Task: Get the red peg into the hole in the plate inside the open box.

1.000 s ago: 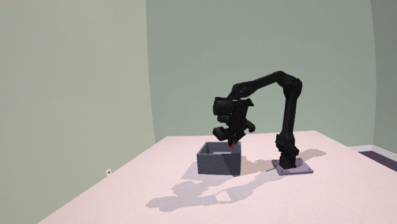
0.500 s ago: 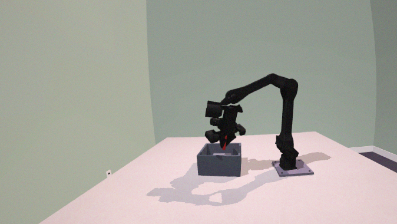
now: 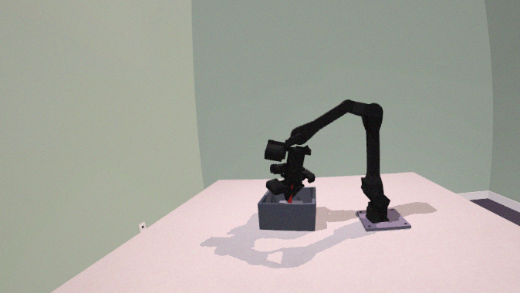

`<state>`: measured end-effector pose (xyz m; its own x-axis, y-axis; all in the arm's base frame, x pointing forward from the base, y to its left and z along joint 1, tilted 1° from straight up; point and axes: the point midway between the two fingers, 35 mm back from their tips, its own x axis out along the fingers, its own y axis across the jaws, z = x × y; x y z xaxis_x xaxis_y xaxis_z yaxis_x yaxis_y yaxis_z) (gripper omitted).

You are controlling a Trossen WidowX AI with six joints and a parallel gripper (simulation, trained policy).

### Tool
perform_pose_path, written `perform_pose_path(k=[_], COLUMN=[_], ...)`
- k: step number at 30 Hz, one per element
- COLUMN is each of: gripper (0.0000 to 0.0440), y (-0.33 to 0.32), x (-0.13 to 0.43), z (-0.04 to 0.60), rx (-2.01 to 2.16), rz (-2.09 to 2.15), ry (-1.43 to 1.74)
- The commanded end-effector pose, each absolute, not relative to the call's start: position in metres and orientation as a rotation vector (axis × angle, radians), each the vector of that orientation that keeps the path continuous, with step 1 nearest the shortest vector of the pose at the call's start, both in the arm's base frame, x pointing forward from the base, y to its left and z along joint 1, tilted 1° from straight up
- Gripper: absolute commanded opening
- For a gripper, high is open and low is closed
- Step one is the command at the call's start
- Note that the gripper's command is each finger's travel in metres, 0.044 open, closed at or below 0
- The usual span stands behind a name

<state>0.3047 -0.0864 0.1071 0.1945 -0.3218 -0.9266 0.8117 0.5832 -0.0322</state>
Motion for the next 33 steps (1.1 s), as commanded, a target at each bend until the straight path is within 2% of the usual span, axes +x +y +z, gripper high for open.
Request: perform_pose_path(k=[1,4,8,17,20,27,33], gripper=[0.0011,0.0067,0.0168,0.0177,0.0221,0.0263,0.033], y=[-0.087,-0.088,-0.09,-0.094,-0.096,-0.095,-0.09], x=[0.304,0.305,0.307,0.323,0.328,0.344,0.358], z=[0.095,0.088,0.084,0.098,0.102,0.119,0.132], rx=[0.516,0.508,0.518,0.482,0.485,0.496,0.52], rz=[-0.81,-0.789,-0.775,-0.704,-0.703,-0.675,-0.66], ry=[1.152,1.178,1.199,1.213,1.224,1.238,1.263])
